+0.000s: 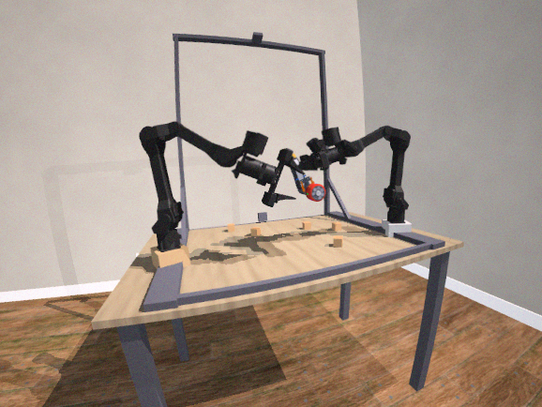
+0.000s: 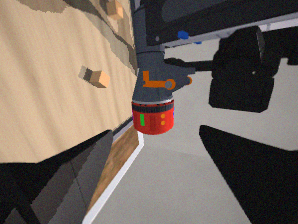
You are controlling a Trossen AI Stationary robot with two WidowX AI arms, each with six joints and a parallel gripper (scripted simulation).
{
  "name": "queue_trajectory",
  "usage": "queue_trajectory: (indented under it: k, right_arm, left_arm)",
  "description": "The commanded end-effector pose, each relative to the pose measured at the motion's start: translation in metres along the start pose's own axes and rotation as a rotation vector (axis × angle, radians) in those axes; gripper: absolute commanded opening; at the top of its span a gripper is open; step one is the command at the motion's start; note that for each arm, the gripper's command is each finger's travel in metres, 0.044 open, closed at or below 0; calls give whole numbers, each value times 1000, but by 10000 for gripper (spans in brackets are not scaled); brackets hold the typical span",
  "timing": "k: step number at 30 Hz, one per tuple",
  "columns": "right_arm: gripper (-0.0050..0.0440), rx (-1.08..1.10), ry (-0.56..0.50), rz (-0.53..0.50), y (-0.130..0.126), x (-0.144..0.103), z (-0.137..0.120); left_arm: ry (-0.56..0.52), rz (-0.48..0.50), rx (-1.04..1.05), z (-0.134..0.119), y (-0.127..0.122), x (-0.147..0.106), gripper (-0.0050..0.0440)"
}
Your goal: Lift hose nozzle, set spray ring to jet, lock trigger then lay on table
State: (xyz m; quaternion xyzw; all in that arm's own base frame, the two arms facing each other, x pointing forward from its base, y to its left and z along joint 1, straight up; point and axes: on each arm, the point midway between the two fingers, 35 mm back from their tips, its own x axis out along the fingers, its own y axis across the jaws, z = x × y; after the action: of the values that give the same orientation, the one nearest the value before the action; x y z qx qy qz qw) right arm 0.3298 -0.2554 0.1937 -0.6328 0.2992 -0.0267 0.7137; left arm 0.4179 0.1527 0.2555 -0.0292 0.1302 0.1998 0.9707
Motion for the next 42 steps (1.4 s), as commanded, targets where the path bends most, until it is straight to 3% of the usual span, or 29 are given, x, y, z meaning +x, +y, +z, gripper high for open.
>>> queue_trajectory:
  k: [1,22,42]
  right_arm:
    - [408,-6,-3,-14,-5,-9,1]
    - [408,-6,-3,-12,-3,-37,1]
    - [408,-6,-4,-10,-4,-36,1]
  left_arm:
    - [-49,-2,4,18,0,-6,170]
    - [-49,-2,4,18,0,-6,170]
    - [-49,-2,4,19,0,-6,170]
